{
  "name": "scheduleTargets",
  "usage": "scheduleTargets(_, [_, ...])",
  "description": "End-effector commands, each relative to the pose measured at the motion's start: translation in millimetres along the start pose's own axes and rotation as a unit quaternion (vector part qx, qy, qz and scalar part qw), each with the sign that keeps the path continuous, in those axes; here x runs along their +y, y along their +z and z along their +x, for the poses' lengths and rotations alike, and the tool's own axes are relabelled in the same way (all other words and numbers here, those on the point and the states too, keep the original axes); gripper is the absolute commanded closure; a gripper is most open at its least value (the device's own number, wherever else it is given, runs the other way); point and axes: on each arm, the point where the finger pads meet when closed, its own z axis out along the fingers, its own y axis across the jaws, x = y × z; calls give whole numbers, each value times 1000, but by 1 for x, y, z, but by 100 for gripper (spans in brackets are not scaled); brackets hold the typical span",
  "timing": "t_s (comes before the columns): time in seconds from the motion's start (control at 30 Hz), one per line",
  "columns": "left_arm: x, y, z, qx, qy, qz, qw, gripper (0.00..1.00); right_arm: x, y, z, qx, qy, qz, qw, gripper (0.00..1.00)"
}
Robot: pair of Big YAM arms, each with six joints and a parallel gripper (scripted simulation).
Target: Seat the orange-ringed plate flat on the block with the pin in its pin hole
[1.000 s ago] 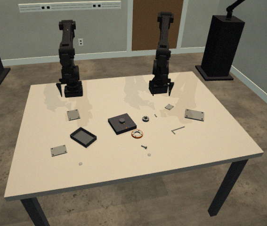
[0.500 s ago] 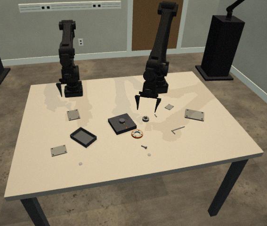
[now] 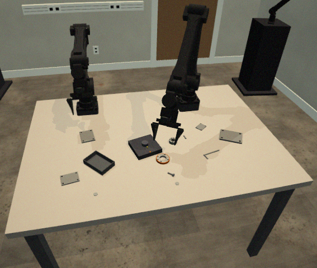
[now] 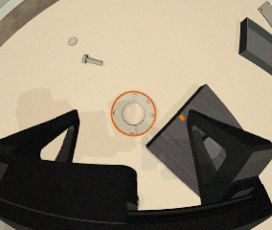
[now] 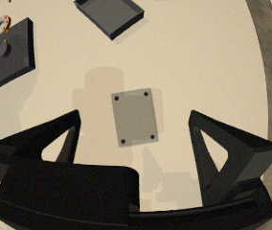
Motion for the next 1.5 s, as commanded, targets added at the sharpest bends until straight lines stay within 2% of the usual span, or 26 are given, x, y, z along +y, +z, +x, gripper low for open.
scheduleTargets(0.0, [-4, 2, -22, -15, 8, 4, 1000, 0, -1, -3, -2, -2, 9, 3, 1000, 0])
scheduleTargets(0.03, [-4, 2, -22, -15, 8, 4, 1000, 0, -1, -3, -2, -2, 9, 3, 1000, 0])
scheduleTargets(0.07, [-4, 5, -15, -5, 20, 4, 1000, 11, -1, -3, 0, 3, 14, 2, 1000, 0])
scheduleTargets(0.2, [-3, 8, -11, 12, 89, 5, 996, 11, 12, 3, -13, -24, -8, -14, 1000, 0])
scheduleTargets(0.33, [-2, 16, -10, 39, 190, 10, 981, 11, 41, 1, -39, -79, -47, -49, 995, 0])
scheduleTargets(0.4, [-2, 16, -10, 39, 190, 10, 981, 11, 41, 1, -39, -79, -47, -49, 995, 0])
scheduleTargets(0.53, [-1, 24, -9, 68, 291, 22, 954, 11, 71, -6, -62, -129, -78, -84, 985, 0])
scheduleTargets(0.7, [0, 32, -7, 95, 383, 39, 918, 11, 100, -11, -73, -167, -110, -118, 973, 0])
scheduleTargets(0.9, [1, 40, -5, 123, 487, 68, 862, 11, 133, -26, -90, -216, -135, -159, 954, 0])
scheduleTargets(0.97, [1, 40, -5, 123, 487, 68, 862, 11, 133, -26, -90, -216, -135, -159, 954, 0])
scheduleTargets(1.07, [1, 44, -4, 134, 540, 85, 827, 11, 148, -32, -93, -233, -144, -177, 945, 0])
scheduleTargets(1.2, [2, 50, -2, 150, 610, 115, 770, 11, 172, -46, -100, -264, -158, -208, 928, 0])
scheduleTargets(1.47, [4, 59, 2, 163, 717, 172, 655, 11, 202, -64, -101, -299, -174, -249, 905, 0])
